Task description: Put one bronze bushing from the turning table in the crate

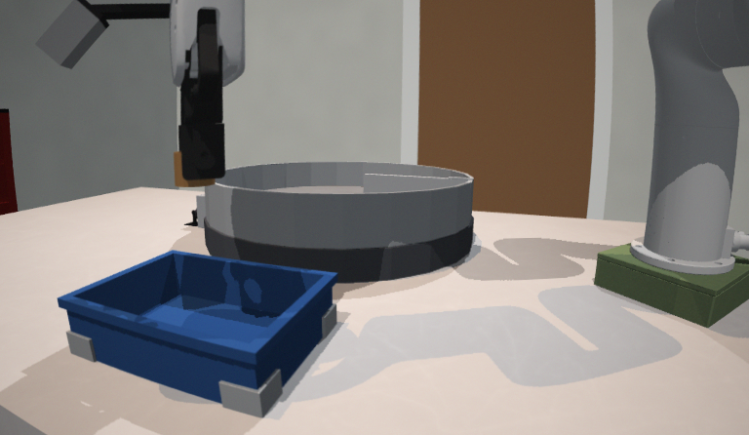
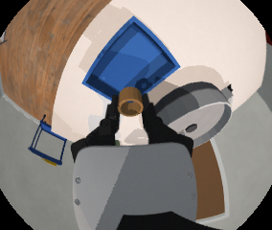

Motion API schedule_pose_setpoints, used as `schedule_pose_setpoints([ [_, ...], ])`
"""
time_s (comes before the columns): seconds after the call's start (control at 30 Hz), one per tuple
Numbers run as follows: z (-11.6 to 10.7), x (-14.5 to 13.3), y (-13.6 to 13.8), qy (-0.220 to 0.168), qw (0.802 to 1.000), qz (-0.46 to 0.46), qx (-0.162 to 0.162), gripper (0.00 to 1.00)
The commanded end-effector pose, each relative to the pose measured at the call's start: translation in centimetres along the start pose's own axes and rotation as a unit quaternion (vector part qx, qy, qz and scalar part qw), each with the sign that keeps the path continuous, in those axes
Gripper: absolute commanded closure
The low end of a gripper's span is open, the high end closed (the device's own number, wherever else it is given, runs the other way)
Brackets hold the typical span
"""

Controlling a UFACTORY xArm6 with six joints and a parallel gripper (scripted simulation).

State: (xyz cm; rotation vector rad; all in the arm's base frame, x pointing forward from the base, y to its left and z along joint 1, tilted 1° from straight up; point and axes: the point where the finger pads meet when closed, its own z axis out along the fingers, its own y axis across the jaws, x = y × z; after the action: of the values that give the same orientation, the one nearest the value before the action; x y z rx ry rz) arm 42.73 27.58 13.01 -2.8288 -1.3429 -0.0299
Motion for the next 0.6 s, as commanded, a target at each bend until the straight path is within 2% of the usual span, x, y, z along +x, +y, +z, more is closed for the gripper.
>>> schedule_pose_setpoints([
  [0.0,-0.19,0.29,-0.07,0.001,1.000,0.000,0.000,1.00],
  [0.43,-0.16,0.29,-0.08,0.001,1.000,0.000,0.000,1.00],
  [0.57,0.55,0.30,-0.08,0.001,1.000,0.000,0.000,1.00],
])
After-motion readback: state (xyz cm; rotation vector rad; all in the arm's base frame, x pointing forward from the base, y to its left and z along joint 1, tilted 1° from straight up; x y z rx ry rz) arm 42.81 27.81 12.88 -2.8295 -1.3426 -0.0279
